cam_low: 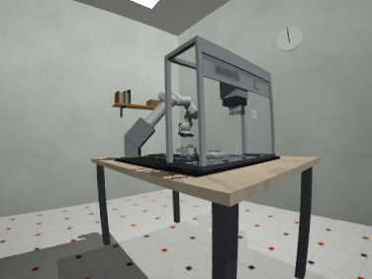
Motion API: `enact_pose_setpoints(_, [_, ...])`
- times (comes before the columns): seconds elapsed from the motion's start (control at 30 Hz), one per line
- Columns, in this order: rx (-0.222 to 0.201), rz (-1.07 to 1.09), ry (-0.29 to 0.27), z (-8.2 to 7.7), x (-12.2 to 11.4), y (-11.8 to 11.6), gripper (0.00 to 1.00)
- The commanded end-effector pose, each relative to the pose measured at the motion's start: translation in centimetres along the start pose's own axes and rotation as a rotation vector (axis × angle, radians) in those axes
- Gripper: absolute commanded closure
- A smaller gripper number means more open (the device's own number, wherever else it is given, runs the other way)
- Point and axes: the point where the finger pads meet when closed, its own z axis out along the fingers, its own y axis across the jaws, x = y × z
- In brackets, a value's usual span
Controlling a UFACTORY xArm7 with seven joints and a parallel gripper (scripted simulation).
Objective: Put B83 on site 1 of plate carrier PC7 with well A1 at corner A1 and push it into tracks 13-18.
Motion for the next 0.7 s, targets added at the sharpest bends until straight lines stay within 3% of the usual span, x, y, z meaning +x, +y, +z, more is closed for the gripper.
enact_pose_setpoints(0.0, [-0.053,0.045,-0.024,1.8,-0.4,-1.1,0.00])
enact_pose_setpoints(0.07, [-0.053,0.045,-0.024,2.1,-0.5,-1.2,0.00])
enact_pose_setpoints(0.17, [-0.130,0.104,-0.044,3.5,-0.8,-1.7,0.00])
enact_pose_setpoints(0.27, [-0.130,0.104,-0.044,4.8,-1.2,-2.2,0.00])
enact_pose_setpoints(0.4, [-0.130,0.104,-0.044,4.9,-1.2,-2.2,0.00])
enact_pose_setpoints(0.5, [-0.209,0.164,-0.058,6.3,-1.5,-2.6,0.00])
enact_pose_setpoints(0.6, [-0.214,0.168,-0.059,7.7,-1.8,-3.0,0.00])
enact_pose_setpoints(0.67, [-0.214,0.168,-0.059,7.8,-1.8,-3.0,0.00])
